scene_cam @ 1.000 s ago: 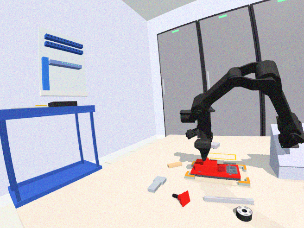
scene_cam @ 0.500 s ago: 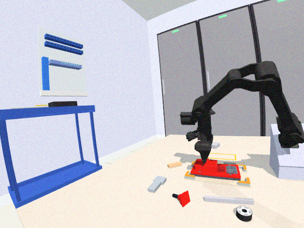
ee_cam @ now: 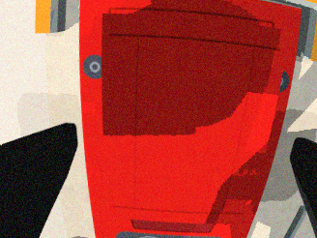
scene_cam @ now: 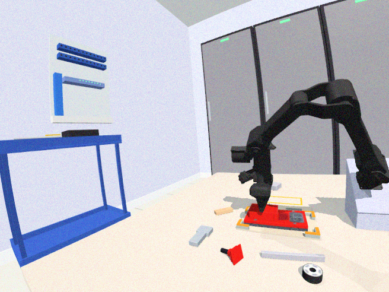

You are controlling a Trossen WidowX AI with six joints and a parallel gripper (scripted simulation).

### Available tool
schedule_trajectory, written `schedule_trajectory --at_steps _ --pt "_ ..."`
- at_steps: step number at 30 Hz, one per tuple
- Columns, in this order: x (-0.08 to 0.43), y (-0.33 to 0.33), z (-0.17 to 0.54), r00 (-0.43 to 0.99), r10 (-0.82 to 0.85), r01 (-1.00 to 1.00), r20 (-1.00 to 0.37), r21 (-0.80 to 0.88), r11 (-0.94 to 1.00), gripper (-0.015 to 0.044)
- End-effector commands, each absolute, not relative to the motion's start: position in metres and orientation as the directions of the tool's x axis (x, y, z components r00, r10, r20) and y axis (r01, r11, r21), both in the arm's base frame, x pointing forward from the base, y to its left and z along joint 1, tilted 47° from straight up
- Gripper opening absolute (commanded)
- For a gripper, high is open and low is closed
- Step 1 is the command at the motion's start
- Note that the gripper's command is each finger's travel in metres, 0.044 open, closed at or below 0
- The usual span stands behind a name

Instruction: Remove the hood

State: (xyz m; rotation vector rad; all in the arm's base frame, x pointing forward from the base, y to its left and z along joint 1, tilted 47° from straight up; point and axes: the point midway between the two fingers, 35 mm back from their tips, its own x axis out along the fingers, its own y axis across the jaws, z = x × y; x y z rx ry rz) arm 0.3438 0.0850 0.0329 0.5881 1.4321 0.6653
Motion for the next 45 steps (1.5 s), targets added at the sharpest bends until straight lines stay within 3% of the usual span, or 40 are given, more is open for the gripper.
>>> schedule_trajectory --at_steps 1,41,45 --pt "0.342 0.087 0.031 0.02 0.725 -0.056 -0.688 0.724 0.688 0.044" --pt "0.343 0.101 0.018 0.02 0.726 -0.056 -0.688 0.724 0.687 0.044" --pt "0.343 0.099 0.019 0.02 0.724 -0.06 -0.69 0.722 0.69 0.0335"
